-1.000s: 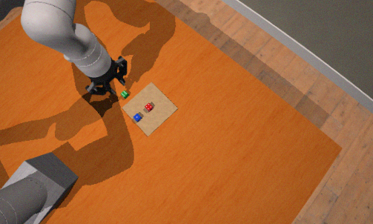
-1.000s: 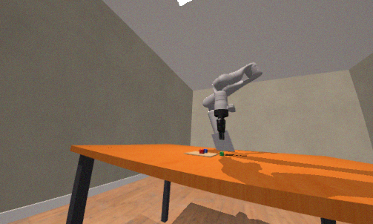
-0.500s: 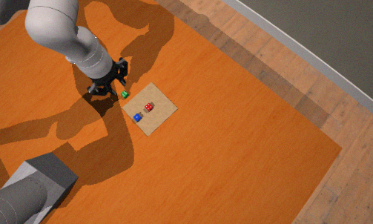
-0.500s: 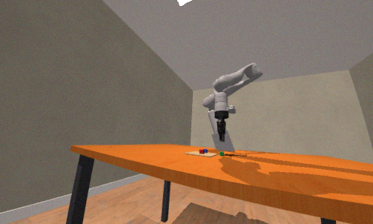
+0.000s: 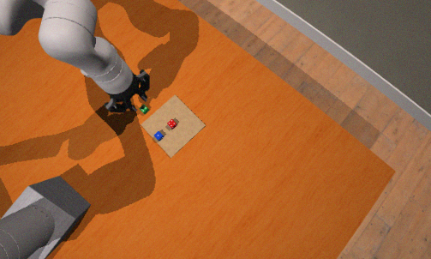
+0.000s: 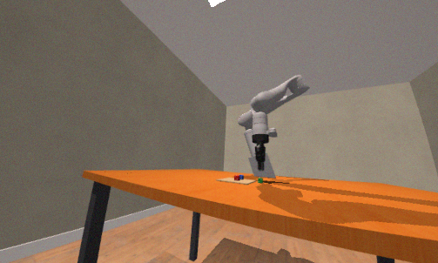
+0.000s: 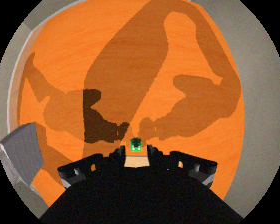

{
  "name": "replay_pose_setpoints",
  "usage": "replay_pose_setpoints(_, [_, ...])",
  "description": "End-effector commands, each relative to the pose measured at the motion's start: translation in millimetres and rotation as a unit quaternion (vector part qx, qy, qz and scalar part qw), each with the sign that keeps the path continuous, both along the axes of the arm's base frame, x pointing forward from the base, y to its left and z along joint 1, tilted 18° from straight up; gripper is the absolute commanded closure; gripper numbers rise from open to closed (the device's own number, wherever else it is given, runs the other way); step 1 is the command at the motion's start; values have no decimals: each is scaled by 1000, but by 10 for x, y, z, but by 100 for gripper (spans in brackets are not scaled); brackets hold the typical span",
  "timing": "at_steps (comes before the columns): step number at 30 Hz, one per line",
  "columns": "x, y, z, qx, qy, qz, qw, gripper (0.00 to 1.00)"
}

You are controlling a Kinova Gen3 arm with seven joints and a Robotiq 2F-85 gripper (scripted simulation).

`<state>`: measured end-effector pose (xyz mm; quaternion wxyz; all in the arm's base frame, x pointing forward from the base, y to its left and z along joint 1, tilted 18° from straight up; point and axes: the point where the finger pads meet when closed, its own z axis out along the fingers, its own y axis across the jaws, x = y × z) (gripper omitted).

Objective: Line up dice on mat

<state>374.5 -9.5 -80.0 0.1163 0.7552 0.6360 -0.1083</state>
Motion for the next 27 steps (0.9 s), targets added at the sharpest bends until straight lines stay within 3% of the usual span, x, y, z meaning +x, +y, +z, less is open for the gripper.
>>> replay_pose_setpoints(1, [-9,-33,-40,-2,1,-1,1000,65])
replay_pose_setpoints(27, [-9,-87,-213,-2,1,-1,1000,65])
